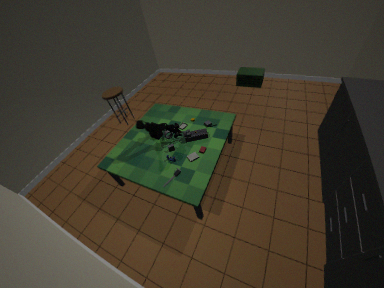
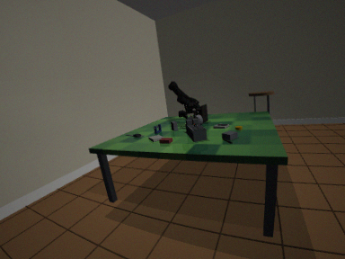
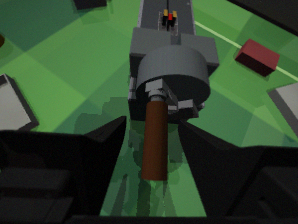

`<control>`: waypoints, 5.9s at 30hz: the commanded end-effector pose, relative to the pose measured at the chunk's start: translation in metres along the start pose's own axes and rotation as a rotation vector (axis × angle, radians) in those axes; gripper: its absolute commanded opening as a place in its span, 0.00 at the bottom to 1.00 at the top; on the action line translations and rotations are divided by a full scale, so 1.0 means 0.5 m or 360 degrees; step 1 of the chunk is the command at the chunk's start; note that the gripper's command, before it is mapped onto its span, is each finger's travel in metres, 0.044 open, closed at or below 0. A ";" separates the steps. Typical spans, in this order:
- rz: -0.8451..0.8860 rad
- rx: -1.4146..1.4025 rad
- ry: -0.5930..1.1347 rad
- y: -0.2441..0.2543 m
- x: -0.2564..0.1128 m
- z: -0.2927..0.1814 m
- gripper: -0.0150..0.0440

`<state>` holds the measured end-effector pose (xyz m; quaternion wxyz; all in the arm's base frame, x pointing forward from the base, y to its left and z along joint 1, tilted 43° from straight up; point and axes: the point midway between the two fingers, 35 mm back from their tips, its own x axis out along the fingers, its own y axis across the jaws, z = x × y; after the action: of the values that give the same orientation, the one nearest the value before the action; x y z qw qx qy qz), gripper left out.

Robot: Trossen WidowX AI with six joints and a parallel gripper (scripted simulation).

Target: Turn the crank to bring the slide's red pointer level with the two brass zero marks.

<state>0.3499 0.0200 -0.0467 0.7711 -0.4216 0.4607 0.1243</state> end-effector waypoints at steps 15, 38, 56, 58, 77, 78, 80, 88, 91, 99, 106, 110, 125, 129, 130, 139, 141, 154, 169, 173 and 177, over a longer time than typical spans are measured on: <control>0.0004 0.0002 -0.0001 0.001 -0.070 0.070 1.00; -0.0131 0.0243 0.0005 -0.011 -0.083 0.248 1.00; -0.0330 0.0574 -0.0017 -0.008 0.041 0.328 1.00; -0.0330 0.0573 -0.0017 -0.008 0.068 0.302 1.00; -0.0332 0.0574 -0.0018 -0.008 0.098 0.270 1.00; -0.0332 0.0574 -0.0018 -0.008 0.098 0.270 1.00; -0.0332 0.0574 -0.0018 -0.008 0.098 0.270 1.00; -0.0338 0.0584 -0.0023 -0.011 0.029 0.337 1.00; -0.0337 0.0581 -0.0023 -0.011 0.019 0.343 1.00; -0.0243 0.0412 -0.0009 -0.018 -0.039 0.295 1.00; -0.0154 0.0254 -0.0006 -0.016 -0.091 0.240 1.00; -0.0104 0.0165 -0.0008 -0.011 -0.118 0.207 1.00; -0.0021 0.0011 -0.0020 0.004 -0.123 0.120 1.00; -0.0023 0.0010 -0.0020 0.004 -0.096 0.091 1.00; -0.0024 0.0010 -0.0020 0.004 -0.093 0.087 1.00; -0.0023 0.0010 -0.0019 0.003 -0.081 0.077 1.00; -0.0023 0.0010 -0.0019 0.003 -0.076 0.073 1.00; -0.0023 0.0009 -0.0018 0.002 -0.044 0.044 1.00; -0.0026 0.0008 -0.0017 0.002 -0.013 0.009 1.00; -0.0026 0.0007 -0.0017 0.003 -0.007 0.001 1.00; -0.0026 0.0007 -0.0017 0.003 -0.006 0.001 0.91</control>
<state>0.3502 0.0226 -0.0397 0.7789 -0.4226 0.4489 0.1144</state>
